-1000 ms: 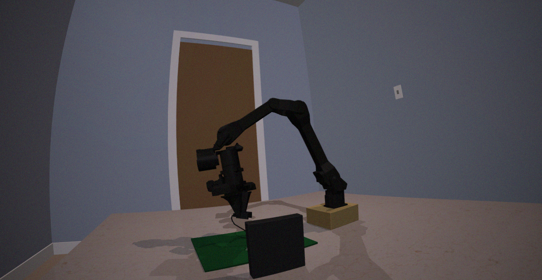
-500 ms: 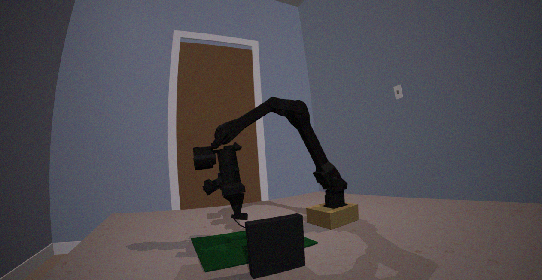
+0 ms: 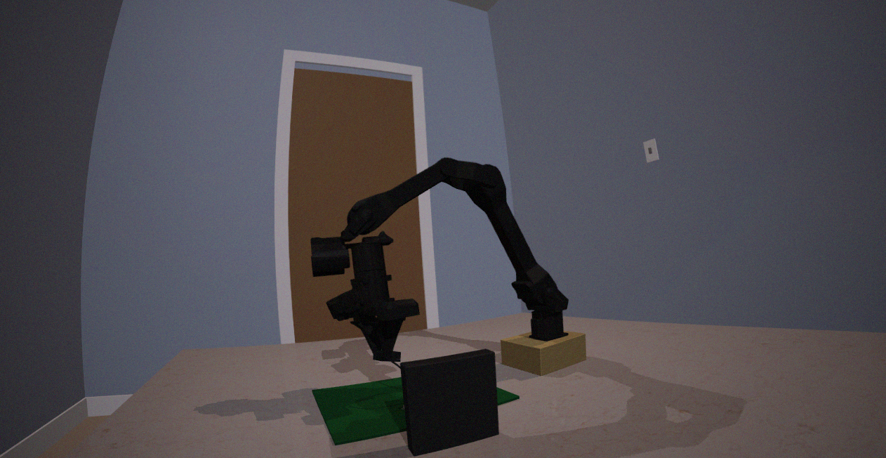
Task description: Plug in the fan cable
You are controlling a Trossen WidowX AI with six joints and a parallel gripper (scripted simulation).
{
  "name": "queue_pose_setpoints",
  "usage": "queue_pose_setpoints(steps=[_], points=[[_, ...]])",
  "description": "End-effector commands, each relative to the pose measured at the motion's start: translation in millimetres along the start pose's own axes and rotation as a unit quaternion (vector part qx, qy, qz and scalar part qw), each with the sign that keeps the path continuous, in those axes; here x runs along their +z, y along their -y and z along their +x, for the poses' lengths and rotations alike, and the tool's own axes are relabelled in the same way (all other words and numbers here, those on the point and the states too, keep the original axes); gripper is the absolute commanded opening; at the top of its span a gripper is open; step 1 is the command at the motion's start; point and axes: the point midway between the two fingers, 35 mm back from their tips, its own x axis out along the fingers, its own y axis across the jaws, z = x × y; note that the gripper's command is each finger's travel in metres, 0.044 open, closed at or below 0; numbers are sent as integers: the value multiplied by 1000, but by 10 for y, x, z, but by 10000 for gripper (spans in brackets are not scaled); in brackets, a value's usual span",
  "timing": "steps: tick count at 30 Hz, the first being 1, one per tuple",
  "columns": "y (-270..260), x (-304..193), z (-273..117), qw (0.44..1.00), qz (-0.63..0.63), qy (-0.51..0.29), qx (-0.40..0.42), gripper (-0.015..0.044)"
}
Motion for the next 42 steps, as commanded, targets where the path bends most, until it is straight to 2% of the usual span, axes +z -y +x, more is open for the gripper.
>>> queue_pose_setpoints(steps=[1, 10, 20, 29, 42], points=[[-23, 82, -6, 997, -78, 3, -10, 0], [-94, 187, -8, 973, -230, 2, -26, 0], [-179, 300, -11, 921, -388, -4, -43, 0], [-185, 309, 0, 917, -398, -2, -41, 0], [-186, 334, 188, 916, -396, 58, 19, 0]])
